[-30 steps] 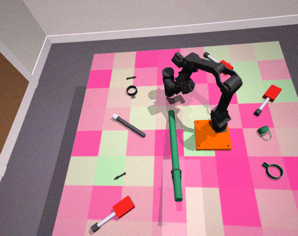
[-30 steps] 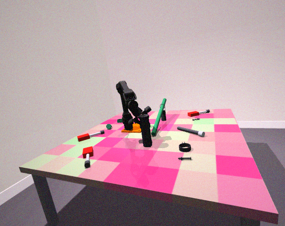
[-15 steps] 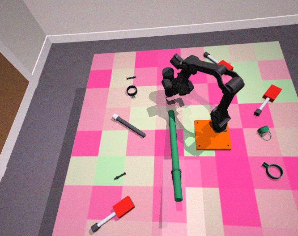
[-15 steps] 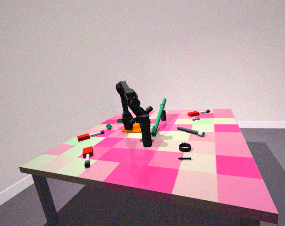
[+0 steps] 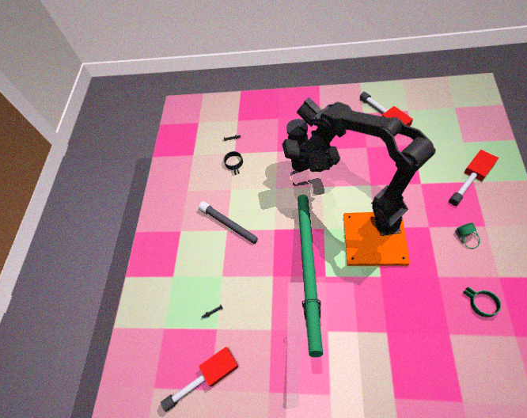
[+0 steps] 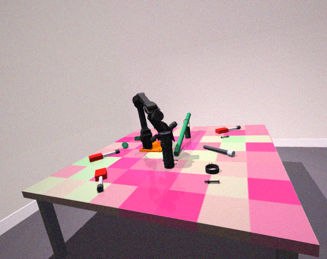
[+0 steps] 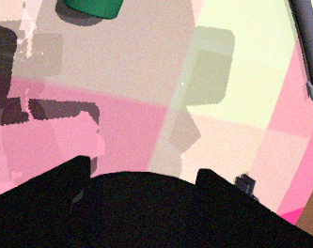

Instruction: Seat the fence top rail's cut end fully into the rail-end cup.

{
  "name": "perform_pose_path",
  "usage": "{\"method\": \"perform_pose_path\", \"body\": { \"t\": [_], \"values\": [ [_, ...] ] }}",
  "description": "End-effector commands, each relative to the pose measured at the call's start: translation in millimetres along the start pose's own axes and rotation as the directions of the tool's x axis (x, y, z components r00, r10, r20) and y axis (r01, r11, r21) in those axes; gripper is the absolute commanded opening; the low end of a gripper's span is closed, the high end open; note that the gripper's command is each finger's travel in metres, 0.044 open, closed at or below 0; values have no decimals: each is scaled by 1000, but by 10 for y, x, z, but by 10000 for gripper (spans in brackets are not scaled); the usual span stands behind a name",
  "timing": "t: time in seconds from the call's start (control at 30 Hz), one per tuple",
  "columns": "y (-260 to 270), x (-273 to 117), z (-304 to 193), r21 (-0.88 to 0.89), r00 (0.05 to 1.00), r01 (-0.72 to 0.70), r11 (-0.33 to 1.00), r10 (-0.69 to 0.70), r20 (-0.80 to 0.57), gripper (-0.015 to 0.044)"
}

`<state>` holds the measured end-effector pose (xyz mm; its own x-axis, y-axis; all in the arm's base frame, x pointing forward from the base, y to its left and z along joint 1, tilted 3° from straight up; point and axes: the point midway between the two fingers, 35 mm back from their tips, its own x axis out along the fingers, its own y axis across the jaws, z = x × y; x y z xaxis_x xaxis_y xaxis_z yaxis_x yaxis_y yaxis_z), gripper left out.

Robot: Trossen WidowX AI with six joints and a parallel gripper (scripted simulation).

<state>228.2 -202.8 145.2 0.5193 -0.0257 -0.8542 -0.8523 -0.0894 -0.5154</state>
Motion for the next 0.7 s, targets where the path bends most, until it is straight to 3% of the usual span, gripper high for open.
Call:
{"method": "perform_pose_path", "body": {
  "t": [0.0, 0.67],
  "values": [
    [-32, 16, 1, 28, 1000, 2, 1000, -2, -22, 0],
    [-151, 80, -12, 155, 996, 12, 988, 3, -94, 0]
  ]
}}
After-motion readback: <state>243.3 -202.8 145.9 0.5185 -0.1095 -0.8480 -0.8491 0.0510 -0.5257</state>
